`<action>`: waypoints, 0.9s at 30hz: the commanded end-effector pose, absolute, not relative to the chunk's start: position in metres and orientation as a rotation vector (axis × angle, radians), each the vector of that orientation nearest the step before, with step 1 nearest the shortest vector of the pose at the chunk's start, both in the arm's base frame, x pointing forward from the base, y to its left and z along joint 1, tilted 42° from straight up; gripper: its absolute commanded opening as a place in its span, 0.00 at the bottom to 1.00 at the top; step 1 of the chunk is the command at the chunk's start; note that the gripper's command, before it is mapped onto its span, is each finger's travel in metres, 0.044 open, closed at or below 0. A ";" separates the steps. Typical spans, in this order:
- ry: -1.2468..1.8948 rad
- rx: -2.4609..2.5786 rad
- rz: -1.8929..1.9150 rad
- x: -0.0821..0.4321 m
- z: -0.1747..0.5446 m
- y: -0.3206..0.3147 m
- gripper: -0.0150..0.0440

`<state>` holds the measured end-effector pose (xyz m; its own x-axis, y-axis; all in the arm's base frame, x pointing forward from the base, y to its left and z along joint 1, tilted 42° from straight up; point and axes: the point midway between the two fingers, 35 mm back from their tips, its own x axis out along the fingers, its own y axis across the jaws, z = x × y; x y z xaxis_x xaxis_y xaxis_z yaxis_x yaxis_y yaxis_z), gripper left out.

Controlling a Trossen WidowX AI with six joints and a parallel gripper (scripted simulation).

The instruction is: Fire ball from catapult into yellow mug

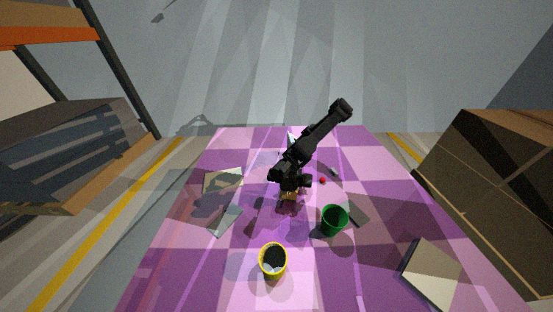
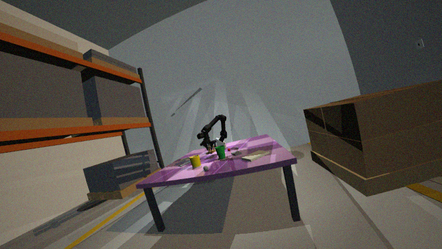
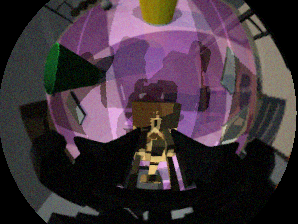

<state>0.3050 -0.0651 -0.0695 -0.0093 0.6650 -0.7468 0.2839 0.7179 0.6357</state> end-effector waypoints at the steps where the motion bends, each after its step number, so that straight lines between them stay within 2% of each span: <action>1: 1.592 0.777 0.356 0.307 -0.064 -0.069 0.25; 27: 1.594 0.787 0.353 0.307 -0.095 -0.042 0.25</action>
